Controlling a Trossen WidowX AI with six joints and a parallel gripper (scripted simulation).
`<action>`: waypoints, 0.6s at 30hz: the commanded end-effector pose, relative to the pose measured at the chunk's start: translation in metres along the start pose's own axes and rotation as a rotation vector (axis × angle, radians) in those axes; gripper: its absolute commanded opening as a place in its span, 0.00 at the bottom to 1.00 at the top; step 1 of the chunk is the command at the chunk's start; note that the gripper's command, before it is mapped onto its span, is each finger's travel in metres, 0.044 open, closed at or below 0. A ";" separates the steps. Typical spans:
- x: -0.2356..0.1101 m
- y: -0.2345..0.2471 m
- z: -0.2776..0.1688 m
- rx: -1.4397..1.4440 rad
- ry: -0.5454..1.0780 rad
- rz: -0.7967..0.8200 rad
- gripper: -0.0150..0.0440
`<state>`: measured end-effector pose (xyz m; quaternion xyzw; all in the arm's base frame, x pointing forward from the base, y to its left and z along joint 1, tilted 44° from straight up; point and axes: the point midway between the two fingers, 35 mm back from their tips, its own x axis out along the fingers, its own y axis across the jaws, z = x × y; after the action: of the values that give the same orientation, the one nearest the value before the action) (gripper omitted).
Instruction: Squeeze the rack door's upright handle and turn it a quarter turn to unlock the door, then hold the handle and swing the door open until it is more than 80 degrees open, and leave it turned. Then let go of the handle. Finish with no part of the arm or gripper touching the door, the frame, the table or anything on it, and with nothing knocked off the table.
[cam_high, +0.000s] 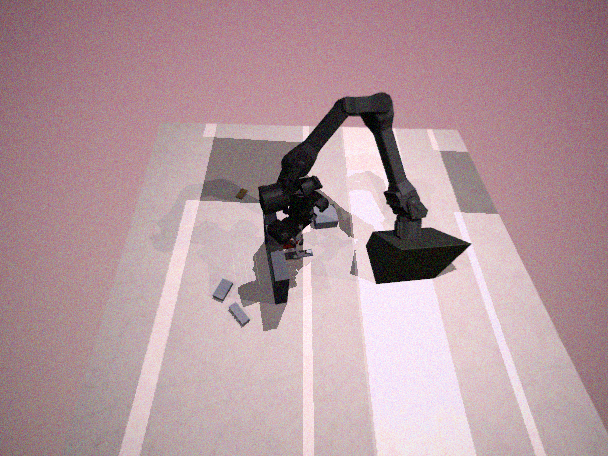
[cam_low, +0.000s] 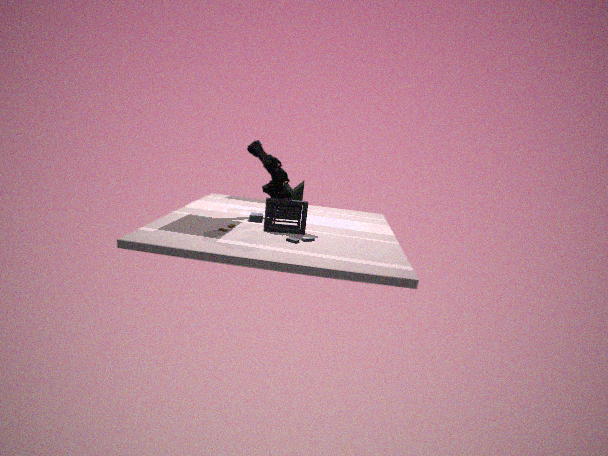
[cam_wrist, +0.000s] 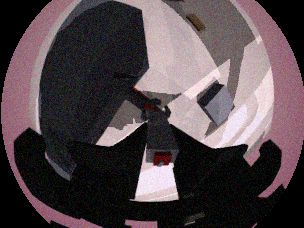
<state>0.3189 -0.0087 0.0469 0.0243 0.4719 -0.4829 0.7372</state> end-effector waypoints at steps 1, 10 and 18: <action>0.001 0.000 0.000 0.229 -0.002 -0.001 0.28; 0.001 0.000 0.000 0.672 -0.002 -0.001 0.28; 0.001 0.000 0.000 0.942 -0.002 0.000 0.28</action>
<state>0.3189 -0.0088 0.0470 0.3198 0.2361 -0.6325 0.6648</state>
